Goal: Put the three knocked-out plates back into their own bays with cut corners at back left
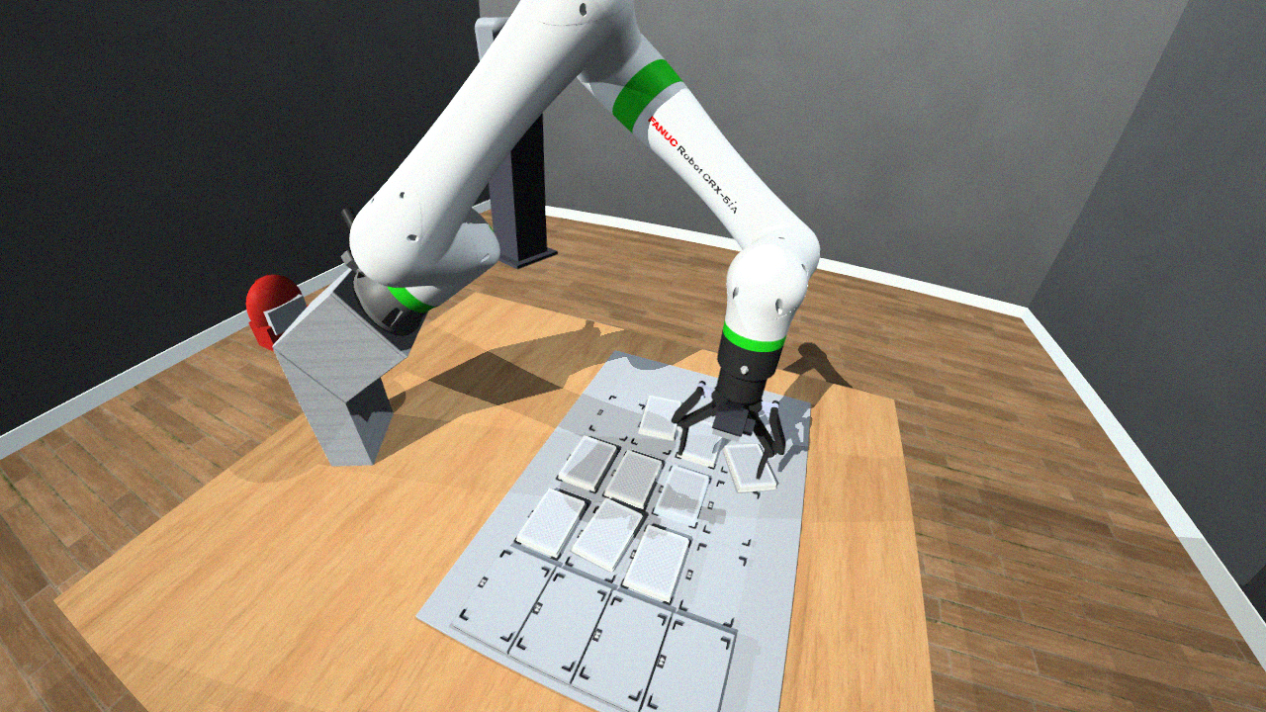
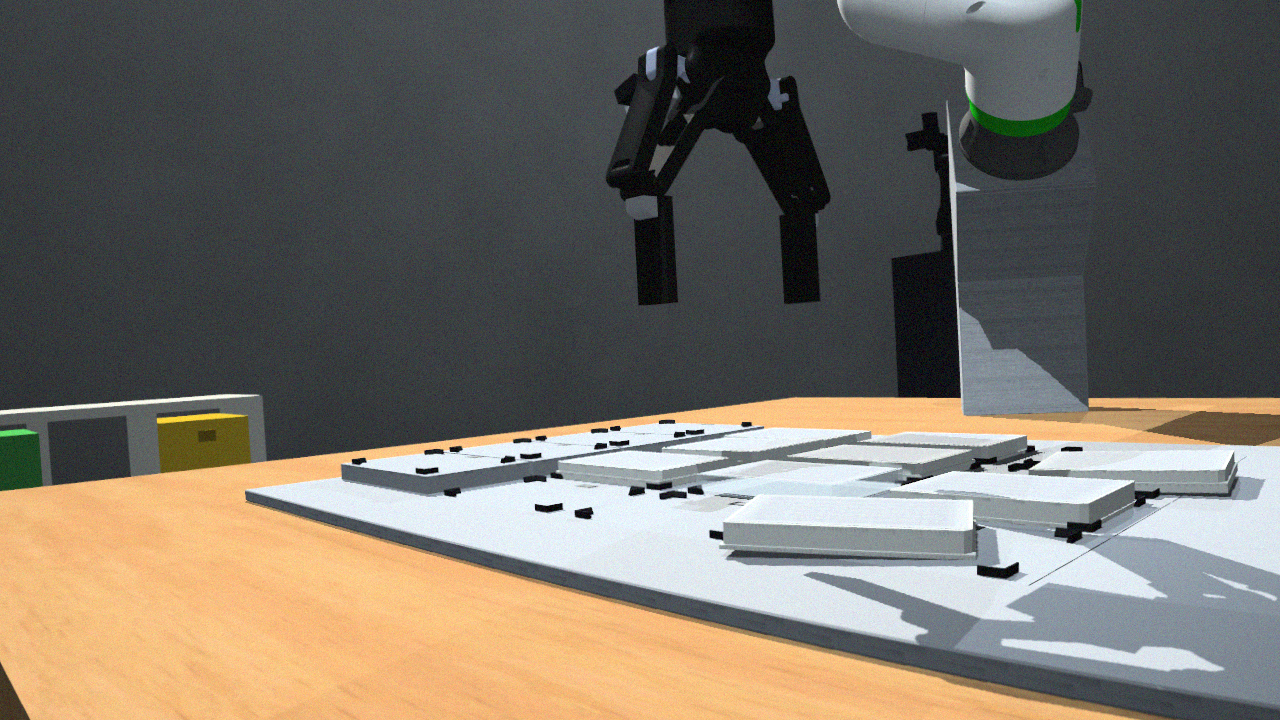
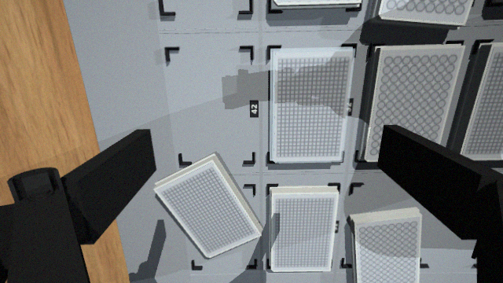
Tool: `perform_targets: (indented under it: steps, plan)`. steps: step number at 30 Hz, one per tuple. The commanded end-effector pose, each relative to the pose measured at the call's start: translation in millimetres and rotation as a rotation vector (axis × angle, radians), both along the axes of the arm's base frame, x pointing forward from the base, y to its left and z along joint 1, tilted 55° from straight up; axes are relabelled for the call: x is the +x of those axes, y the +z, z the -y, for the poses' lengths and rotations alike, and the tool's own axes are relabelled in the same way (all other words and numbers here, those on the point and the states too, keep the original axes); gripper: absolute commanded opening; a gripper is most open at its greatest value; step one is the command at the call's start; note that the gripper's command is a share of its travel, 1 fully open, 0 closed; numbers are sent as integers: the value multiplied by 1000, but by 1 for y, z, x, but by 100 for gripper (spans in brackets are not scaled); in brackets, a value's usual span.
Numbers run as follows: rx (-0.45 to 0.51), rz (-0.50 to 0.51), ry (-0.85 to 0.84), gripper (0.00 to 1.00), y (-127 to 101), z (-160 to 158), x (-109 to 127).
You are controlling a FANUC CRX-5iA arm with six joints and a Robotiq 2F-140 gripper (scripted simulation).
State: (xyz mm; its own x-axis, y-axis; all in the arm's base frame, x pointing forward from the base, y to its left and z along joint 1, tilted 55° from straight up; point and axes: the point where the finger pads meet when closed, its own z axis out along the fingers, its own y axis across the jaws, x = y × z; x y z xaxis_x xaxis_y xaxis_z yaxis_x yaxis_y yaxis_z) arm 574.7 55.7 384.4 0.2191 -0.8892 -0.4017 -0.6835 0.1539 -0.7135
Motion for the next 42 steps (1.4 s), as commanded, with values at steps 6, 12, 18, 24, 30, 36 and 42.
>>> perform_targets:
  steps: [6, 12, 18, 24, 30, 36, 42]
  plan:
    - [-1, 2, -2, 100, 20, -24, 0]
    - [-1, 2, -2, 100, 35, -44, 0]
    - [-1, 2, -2, 100, 44, -56, 0]
    - [-1, 2, -2, 100, 59, -75, 0]
    - [-1, 2, -2, 100, 71, -91, 0]
    - [-1, 2, -2, 100, 83, -107, 1]
    - [-1, 2, -2, 100, 84, -108, 1]
